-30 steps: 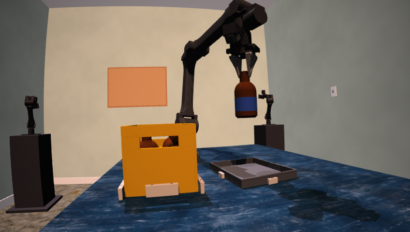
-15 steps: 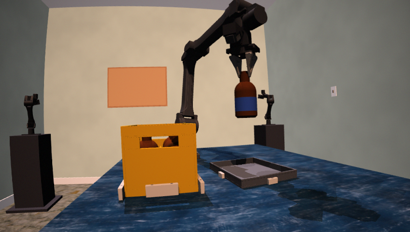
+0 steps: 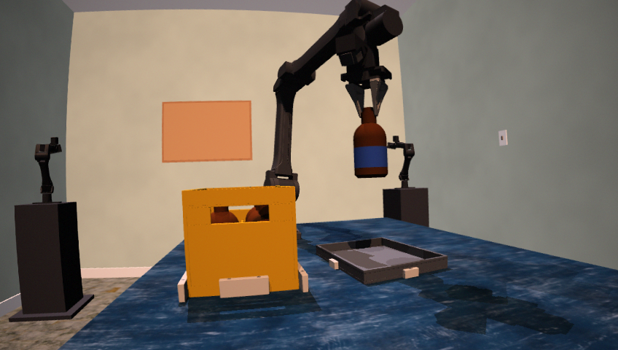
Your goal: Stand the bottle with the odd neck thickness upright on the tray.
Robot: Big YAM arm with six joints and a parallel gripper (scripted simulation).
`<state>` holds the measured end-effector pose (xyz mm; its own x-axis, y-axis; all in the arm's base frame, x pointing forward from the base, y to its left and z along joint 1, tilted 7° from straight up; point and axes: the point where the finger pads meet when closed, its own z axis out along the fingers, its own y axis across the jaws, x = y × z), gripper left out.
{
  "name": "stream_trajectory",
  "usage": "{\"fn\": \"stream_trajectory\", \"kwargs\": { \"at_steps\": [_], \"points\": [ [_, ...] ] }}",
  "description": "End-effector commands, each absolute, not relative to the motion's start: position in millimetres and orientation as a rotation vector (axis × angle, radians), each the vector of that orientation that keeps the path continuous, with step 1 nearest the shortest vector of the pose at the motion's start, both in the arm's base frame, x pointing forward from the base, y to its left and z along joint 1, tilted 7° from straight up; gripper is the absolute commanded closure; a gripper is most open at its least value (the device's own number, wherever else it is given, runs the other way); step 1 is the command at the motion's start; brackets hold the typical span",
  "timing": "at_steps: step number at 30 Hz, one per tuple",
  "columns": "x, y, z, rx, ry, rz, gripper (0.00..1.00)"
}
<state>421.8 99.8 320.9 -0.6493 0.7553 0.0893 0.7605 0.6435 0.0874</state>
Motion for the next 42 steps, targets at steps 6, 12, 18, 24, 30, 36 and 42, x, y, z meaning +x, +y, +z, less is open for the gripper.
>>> {"fn": "stream_trajectory", "kwargs": {
  "at_steps": [6, 12, 18, 24, 30, 36, 42],
  "points": [
    [431.7, 104.0, 348.2, -1.314, -2.848, -0.232, 1.0],
    [431.7, 104.0, 348.2, -1.314, -2.848, -0.232, 1.0],
    [431.7, 104.0, 348.2, -1.314, -2.848, -0.232, 1.0],
    [431.8, 104.7, 347.4, -1.313, -2.846, -0.229, 1.0],
    [432.4, 105.2, 347.9, -1.314, -2.848, -0.232, 1.0],
    [433.1, 106.8, 347.5, -1.312, -2.846, -0.229, 1.0],
    [432.9, 106.5, 348.7, -1.314, -2.845, -0.229, 1.0]
  ]
}}
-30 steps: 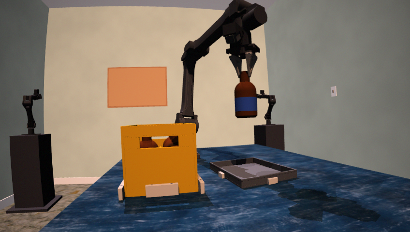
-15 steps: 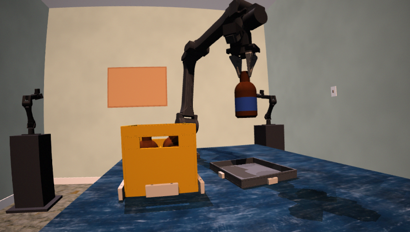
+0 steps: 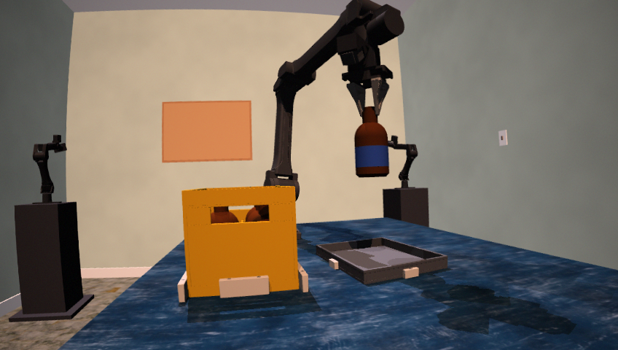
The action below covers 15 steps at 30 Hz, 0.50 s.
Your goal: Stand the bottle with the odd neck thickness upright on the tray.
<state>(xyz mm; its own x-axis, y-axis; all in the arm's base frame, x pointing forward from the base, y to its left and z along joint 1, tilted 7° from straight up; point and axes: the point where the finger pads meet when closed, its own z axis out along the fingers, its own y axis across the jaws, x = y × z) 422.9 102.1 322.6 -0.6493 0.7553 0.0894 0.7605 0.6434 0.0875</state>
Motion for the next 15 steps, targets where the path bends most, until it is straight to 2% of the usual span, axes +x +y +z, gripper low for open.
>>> {"fn": "stream_trajectory", "kwargs": {
  "at_steps": [1, 15],
  "points": [
    [433.5, 107.1, 348.5, -1.313, -2.847, -0.23, 1.0],
    [432.9, 105.9, 350.4, -1.317, -2.848, -0.234, 1.0]
  ]
}}
